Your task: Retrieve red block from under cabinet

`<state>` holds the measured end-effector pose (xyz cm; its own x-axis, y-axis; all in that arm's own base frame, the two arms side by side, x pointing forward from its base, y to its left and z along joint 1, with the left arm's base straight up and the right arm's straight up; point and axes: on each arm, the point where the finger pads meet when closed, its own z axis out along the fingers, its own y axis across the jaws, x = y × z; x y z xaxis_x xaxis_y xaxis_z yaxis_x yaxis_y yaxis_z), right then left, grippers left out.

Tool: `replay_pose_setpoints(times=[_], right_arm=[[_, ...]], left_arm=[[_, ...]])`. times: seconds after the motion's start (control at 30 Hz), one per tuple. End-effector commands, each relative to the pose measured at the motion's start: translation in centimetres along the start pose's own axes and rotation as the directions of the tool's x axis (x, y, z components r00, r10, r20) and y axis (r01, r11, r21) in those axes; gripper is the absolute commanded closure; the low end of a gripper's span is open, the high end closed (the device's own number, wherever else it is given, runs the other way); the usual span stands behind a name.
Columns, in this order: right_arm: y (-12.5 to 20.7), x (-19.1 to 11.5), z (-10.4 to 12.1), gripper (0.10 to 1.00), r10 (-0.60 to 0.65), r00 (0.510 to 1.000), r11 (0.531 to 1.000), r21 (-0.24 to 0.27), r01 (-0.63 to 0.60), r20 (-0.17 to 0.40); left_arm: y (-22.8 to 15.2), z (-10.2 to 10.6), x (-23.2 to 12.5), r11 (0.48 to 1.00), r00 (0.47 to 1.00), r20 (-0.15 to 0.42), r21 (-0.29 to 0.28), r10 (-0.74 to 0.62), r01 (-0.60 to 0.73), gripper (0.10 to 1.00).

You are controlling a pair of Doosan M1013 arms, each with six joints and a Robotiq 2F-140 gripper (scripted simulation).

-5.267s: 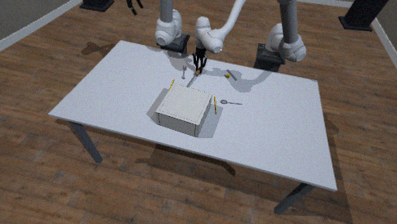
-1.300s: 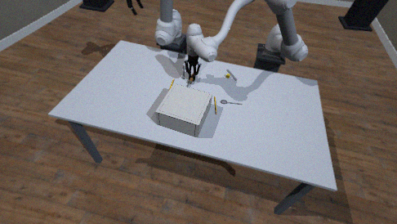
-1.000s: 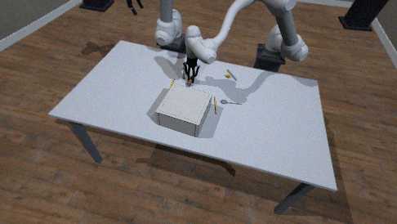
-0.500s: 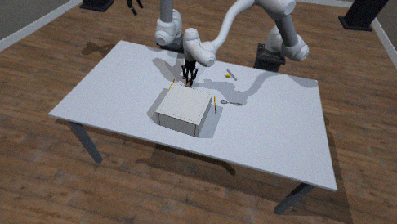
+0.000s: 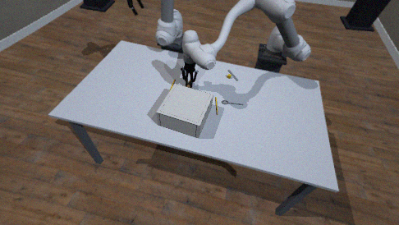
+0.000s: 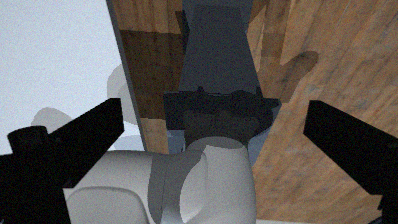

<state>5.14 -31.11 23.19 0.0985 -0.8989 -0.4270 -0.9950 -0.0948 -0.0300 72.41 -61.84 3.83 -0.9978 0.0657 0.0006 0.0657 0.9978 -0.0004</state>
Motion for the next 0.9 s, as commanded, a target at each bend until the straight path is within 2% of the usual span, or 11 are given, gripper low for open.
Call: replay_pose_setpoints(times=[0.0, 0.87], right_arm=[[0.3, -0.1, 0.0, 0.098, 0.005, 1.000, 1.000, -0.006, -0.005, -0.006], [0.3, -0.1, 0.0, 0.098, 0.005, 1.000, 1.000, -0.006, -0.005, -0.006]], left_arm=[[0.1, 0.0, -1.0, 1.000, 1.000, 0.000, -0.002, 0.001, -0.001, 0.999], [-0.1, 0.0, -2.7, 1.000, 1.000, 0.001, -0.002, 0.001, -0.001, 0.999]])
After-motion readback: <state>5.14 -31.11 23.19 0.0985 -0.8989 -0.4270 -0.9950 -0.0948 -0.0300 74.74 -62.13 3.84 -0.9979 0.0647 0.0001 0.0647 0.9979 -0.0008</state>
